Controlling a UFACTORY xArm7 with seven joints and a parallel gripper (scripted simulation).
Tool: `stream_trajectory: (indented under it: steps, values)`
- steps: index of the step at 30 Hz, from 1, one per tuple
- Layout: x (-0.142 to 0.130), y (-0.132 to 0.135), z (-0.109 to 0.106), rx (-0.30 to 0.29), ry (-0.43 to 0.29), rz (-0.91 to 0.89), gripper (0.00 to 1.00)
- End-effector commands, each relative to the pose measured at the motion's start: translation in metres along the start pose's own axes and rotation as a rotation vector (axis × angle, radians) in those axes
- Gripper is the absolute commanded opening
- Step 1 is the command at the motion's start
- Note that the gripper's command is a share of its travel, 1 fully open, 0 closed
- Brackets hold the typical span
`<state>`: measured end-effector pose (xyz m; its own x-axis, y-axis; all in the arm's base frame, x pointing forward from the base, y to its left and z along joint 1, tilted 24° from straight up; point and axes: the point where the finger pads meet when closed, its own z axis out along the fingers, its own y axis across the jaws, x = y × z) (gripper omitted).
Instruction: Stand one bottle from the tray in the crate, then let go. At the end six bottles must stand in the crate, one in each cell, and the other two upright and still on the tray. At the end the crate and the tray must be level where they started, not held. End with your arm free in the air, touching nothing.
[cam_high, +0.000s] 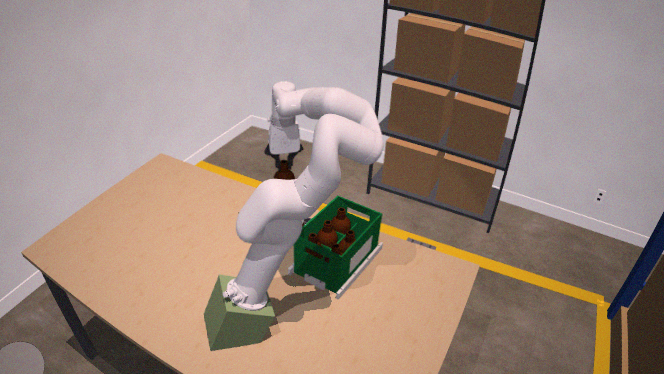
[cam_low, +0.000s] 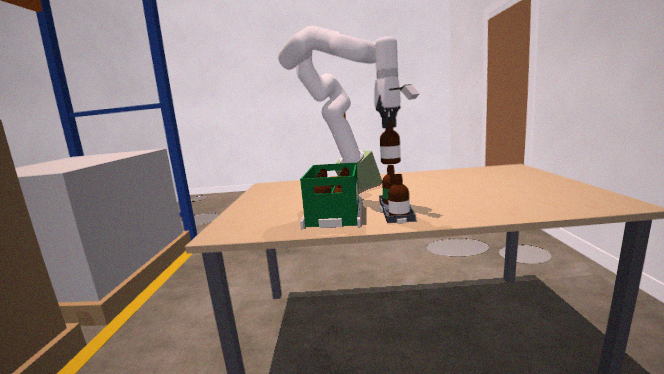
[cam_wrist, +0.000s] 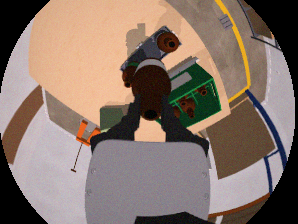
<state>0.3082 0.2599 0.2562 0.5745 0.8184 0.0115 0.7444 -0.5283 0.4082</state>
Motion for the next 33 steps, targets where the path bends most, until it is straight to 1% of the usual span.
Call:
stream_trajectory:
  steps: [1,13,33]
  values:
    - [-0.001,0.004,-0.002,0.000,0.005,0.000,0.00]
    - [-0.007,0.015,-0.002,0.000,0.005,0.000,0.00]
    - [-0.022,0.043,-0.002,0.000,0.005,0.000,0.00]
